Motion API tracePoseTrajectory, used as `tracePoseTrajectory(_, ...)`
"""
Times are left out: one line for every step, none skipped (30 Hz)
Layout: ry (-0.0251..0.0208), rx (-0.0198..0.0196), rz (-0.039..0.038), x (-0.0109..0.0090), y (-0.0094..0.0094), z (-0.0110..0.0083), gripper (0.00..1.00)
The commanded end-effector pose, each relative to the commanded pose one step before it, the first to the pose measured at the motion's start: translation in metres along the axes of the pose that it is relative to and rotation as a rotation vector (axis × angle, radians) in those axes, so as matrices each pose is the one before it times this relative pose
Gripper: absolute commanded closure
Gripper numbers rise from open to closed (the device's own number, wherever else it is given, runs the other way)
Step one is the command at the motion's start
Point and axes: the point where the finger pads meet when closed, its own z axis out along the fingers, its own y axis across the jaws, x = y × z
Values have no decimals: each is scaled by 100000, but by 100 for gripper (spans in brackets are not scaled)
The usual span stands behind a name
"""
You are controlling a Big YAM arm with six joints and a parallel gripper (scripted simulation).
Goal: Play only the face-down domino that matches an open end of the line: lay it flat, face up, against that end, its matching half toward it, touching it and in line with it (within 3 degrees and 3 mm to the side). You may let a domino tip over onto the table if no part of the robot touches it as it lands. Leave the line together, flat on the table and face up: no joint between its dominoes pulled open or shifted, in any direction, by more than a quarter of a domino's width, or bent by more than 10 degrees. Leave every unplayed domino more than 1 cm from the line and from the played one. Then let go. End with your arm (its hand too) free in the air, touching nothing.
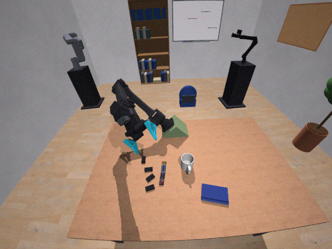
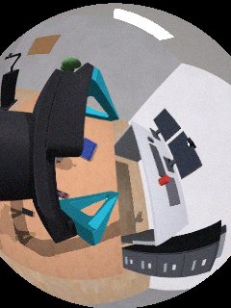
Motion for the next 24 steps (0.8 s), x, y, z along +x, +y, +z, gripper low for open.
tracePoseTrajectory(-8058,-149,1989,-4249,-137,-705,0)
tracePoseTrajectory(0,0,0,0,0,0,0)
tracePoseTrajectory(0,0,0,0,0,0,0)
tracePoseTrajectory(0,0,0,0,0,0,0)
tracePoseTrajectory(0,0,0,0,0,0,0)
tracePoseTrajectory(0,0,0,0,0,0,0)
tracePoseTrajectory(0,0,0,0,0,0,0)
tracePoseTrajectory(0,0,0,0,0,0,0)
tracePoseTrajectory(6572,-32,-1596,3507,135,248,0)
tracePoseTrajectory(-739,8,180,-391,-24,-54,0)
tracePoseTrajectory(-739,8,180,-391,-23,-52,0)
tracePoseTrajectory(-739,8,180,-392,-22,-49,0)
tracePoseTrajectory(-739,8,180,-392,-22,-46,0)
tracePoseTrajectory(-739,8,180,-393,-21,-43,0)
tracePoseTrajectory(-739,8,180,-393,-20,-40,0)
tracePoseTrajectory(-739,8,180,-393,-20,-37,0)
tracePoseTrajectory(-739,8,180,-394,-19,-34,0)
tracePoseTrajectory(-739,8,180,-394,-18,-31,0)
tracePoseTrajectory(0,0,0,0,0,0,0)
tracePoseTrajectory(0,0,0,0,0,0,0)
tracePoseTrajectory(0,0,0,0,0,0,0)
tracePoseTrajectory(0,0,0,0,0,0,0)
tracePoseTrajectory(0,0,0,0,0,0,0)
tracePoseTrajectory(0,0,0,0,0,0,0)
